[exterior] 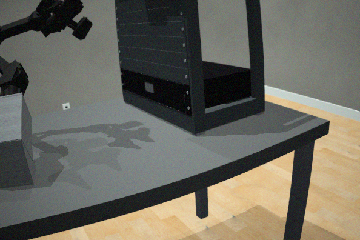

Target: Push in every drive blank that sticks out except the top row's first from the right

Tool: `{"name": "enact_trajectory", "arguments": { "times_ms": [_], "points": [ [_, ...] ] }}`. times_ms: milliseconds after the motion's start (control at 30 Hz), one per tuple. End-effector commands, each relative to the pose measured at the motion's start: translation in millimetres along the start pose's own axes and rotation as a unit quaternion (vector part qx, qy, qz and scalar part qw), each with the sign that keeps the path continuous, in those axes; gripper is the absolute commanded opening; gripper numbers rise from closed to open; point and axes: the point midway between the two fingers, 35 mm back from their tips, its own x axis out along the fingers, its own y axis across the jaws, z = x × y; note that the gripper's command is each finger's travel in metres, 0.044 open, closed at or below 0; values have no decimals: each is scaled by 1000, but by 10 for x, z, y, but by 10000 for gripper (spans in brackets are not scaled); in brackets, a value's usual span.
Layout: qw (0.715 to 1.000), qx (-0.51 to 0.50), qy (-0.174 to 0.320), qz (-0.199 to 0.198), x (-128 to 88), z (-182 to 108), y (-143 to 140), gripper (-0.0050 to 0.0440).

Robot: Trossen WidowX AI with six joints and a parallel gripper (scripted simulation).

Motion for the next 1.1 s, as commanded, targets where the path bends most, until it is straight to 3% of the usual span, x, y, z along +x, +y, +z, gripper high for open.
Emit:
{"name": "enact_trajectory", "arguments": {
  "times_ms": [0,333,400,900,967,1067],
  "points": [
    [996,-29,-64,46,58,115,-32,440],
    [976,-81,-172,104,167,327,-83,440],
    [976,-81,-172,104,167,327,-83,440],
    [906,-161,-339,196,341,673,-174,440],
    [906,-161,-339,196,341,673,-174,440],
    [880,-182,-381,218,386,763,-198,440]
  ]
}}
